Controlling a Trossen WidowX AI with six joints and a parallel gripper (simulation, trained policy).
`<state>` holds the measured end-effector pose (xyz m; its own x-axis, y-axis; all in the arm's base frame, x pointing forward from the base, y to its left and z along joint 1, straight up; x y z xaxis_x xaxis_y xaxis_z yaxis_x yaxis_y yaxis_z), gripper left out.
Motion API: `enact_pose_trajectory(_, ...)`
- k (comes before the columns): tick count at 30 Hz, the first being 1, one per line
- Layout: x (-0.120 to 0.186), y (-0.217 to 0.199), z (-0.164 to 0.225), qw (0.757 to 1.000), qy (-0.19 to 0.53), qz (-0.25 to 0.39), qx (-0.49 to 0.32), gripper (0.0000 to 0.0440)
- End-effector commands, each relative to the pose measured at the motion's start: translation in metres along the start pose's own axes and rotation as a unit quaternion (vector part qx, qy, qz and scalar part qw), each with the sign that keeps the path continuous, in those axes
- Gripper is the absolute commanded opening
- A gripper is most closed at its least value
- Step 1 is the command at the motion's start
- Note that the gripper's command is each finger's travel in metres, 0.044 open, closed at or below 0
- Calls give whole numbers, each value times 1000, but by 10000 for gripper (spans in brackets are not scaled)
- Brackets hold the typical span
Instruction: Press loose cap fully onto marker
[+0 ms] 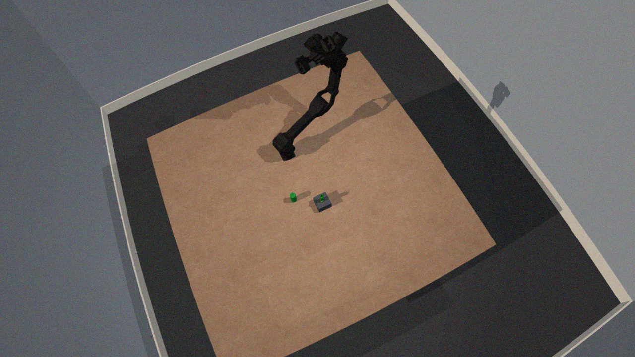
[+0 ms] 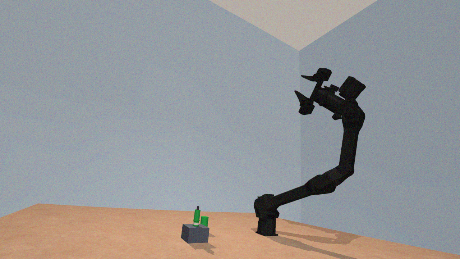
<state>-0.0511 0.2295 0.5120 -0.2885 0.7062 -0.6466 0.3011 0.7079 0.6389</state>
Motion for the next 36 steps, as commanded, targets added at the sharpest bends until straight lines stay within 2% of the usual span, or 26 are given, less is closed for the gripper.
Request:
enact_pose_trajectory(1,-12,-7,0,1000,23,15,-7,316)
enact_pose_trajectory(18,-50,-36,-1,990,119,64,-38,315)
enact_pose_trajectory(36,-88,-66,5,966,221,115,-66,314)
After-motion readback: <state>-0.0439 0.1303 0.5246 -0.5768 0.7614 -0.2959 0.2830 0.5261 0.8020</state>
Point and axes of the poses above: the point midway between the two fingers, 35 mm back from their tips, its own x axis back along the fingers, its own y axis across the jaws, z = x × y, the point moved 10 cm from there along x, back along the fingers, and after that the axes turned 5 degrees about x, right-handed, at the moved point
